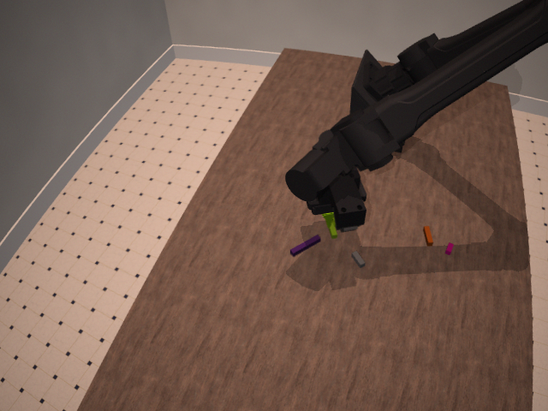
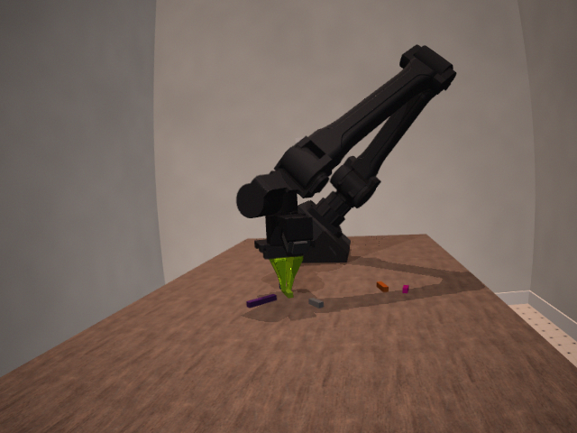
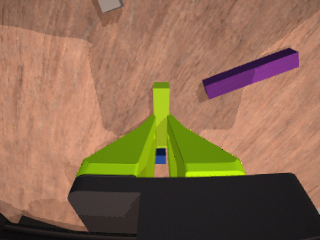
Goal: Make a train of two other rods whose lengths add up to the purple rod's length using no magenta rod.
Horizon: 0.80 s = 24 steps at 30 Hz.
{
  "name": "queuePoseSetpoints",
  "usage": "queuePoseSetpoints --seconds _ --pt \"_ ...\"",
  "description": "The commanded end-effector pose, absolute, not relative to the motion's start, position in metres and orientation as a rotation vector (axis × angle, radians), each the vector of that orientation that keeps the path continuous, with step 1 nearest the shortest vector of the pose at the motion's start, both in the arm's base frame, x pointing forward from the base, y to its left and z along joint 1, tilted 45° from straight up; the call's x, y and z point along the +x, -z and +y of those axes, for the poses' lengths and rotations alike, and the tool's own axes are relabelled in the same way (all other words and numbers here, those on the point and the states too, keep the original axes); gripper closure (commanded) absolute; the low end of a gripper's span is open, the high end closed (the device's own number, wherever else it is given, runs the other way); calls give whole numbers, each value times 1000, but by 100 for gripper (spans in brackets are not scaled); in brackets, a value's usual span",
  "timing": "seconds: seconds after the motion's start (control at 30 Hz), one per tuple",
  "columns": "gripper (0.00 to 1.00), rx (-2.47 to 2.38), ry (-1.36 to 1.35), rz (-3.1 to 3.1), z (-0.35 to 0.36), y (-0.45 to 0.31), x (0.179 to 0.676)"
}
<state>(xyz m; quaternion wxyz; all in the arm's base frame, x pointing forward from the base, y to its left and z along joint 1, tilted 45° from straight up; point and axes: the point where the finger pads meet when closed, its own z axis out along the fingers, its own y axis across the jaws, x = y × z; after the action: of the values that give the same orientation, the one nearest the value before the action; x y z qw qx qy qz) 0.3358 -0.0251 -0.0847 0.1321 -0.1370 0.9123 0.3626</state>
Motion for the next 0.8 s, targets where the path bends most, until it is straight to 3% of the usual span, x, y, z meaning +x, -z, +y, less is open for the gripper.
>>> queuePoseSetpoints --seconds 0.0,0.53,0.77 --pt "95 -396 -1017 2628 -40 73 345" --pt "95 -407 -986 2626 -108 8 338" --pt "95 -431 -1052 2643 -94 14 330"
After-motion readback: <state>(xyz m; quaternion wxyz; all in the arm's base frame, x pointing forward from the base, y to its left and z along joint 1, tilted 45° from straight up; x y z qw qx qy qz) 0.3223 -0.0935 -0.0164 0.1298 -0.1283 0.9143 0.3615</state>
